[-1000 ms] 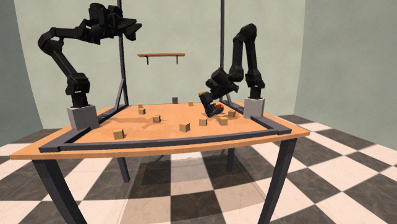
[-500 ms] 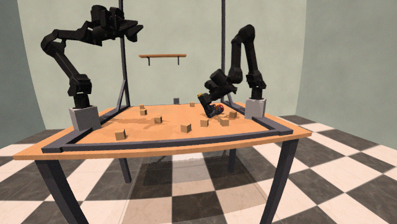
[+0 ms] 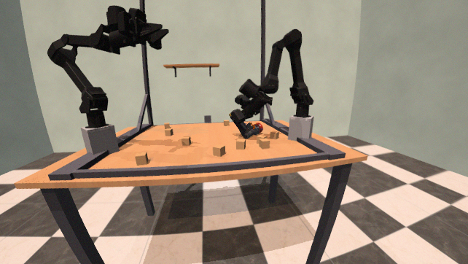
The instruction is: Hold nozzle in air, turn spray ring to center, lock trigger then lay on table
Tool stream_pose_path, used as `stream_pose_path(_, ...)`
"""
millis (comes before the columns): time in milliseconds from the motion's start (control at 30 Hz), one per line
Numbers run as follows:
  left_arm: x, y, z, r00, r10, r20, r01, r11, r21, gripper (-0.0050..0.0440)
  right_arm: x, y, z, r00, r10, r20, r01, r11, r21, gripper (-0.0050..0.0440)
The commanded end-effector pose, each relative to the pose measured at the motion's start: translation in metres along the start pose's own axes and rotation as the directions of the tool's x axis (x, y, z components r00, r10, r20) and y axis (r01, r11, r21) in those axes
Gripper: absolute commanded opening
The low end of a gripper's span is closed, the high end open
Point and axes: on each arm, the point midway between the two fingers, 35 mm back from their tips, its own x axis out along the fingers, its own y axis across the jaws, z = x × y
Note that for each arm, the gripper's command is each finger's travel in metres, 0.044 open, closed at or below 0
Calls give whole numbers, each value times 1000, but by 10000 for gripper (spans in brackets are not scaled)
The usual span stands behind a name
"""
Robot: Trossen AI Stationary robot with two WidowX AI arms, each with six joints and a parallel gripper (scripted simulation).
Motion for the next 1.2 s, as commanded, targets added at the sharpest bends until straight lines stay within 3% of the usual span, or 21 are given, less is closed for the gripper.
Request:
stream_pose_path(0, 6, 4, 9, 998, 13, -58, -11, 1000, 24, 170, -1, 0, 6, 1000, -2, 15, 2, 1000, -2, 171)
stream_pose_path(167, 13, 4, 13, 993, 14, -120, -11, 1000, 24, 170, -1, 0, 6, 1000, -2, 15, 2, 1000, -2, 171)
stream_pose_path(467, 10, 3, 10, 996, 10, -94, -8, 1000, 21, 170, -1, 0, 6, 1000, -2, 15, 2, 1000, -2, 171)
stream_pose_path(500, 15, 4, 13, 990, 14, -141, -11, 1000, 24, 170, -1, 0, 6, 1000, -2, 15, 2, 1000, -2, 171)
stream_pose_path(867, 32, 4, 19, 961, 13, -277, -8, 1000, 19, 170, -1, 0, 6, 1000, -2, 15, 2, 1000, -2, 171)
stream_pose_path(967, 29, 3, 16, 966, 10, -257, -6, 1000, 17, 170, -1, 0, 6, 1000, -2, 15, 2, 1000, -2, 171)
stream_pose_path(1167, 43, 4, 23, 934, 13, -358, -7, 1000, 18, 170, -1, 0, 6, 1000, -2, 15, 2, 1000, -2, 171)
